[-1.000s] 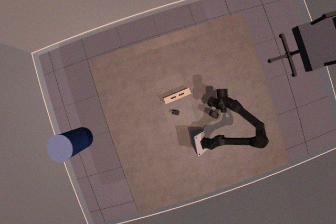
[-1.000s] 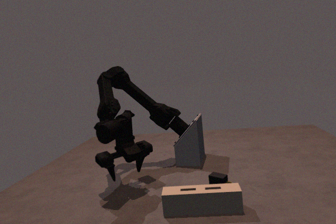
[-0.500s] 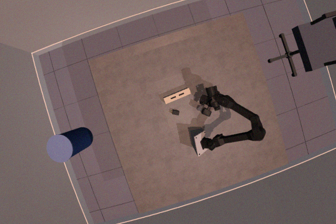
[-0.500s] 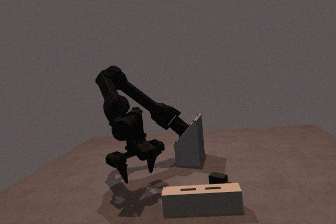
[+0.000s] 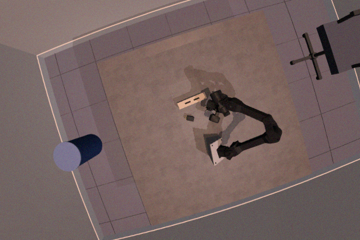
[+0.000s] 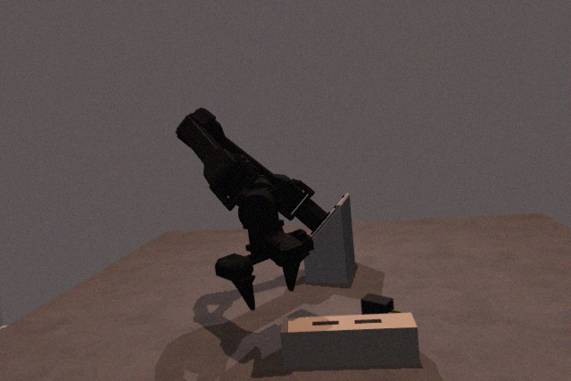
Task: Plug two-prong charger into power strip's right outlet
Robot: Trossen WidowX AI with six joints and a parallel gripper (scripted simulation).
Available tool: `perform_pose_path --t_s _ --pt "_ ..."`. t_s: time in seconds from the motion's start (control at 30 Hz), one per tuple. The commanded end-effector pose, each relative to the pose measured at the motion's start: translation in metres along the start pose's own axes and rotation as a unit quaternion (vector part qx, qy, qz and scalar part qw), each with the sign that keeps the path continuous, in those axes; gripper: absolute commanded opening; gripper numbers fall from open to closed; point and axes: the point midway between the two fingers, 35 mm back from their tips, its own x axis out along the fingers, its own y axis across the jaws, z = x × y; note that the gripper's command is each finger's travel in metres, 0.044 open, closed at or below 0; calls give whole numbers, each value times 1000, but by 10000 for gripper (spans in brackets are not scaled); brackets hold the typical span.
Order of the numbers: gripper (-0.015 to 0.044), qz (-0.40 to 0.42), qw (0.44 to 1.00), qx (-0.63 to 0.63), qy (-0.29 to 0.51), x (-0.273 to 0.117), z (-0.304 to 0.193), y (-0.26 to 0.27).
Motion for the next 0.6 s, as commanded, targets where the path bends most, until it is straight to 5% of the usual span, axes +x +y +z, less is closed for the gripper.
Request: perform_pose_path --t_s 0.0,0.57 --pt "440 4 1000 -6 -3 -3 14 7" --pt "440 6 999 -38 0 -14 73 46"
